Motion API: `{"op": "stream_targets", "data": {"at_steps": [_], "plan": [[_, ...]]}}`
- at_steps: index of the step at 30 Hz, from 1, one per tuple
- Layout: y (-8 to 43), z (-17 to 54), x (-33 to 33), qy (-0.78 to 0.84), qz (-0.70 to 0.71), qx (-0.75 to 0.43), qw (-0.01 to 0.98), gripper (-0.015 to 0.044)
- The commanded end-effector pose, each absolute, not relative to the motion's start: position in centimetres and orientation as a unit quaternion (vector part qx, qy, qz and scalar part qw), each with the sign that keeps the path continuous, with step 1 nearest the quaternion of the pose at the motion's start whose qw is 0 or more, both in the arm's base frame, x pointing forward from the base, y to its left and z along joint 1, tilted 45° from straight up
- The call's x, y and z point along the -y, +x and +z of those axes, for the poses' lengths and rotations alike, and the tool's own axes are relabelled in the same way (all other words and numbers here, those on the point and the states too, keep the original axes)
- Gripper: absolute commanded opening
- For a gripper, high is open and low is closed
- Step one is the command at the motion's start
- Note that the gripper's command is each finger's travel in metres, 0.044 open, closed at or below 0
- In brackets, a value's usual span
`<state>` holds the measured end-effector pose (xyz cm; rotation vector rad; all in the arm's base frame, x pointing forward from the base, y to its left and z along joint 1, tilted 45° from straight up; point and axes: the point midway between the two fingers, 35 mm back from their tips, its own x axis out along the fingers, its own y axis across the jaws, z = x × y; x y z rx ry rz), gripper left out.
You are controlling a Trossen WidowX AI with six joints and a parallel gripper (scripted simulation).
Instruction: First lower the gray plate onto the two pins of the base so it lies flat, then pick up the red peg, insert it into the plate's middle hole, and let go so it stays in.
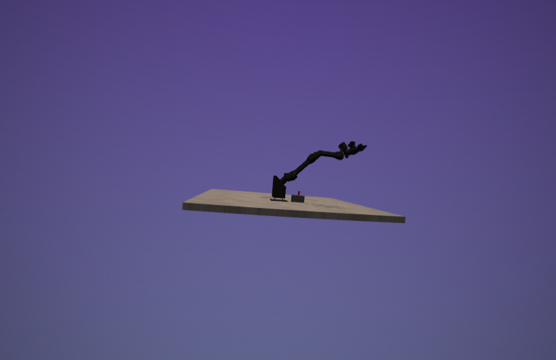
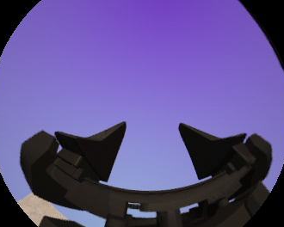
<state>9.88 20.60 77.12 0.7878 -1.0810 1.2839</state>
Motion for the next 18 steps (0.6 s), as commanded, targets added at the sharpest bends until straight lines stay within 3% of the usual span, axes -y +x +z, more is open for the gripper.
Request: {"op": "stream_targets", "data": {"at_steps": [1,6,18], "plan": [[9.9,77.1,-20.6,0.34,0.554,0.466,0.6,0.0426],[12.2,75.9,-22.6,0.297,0.542,0.452,0.643,0.044],[25.4,67.2,-27.9,0.075,0.458,0.367,0.806,0.044]]}}
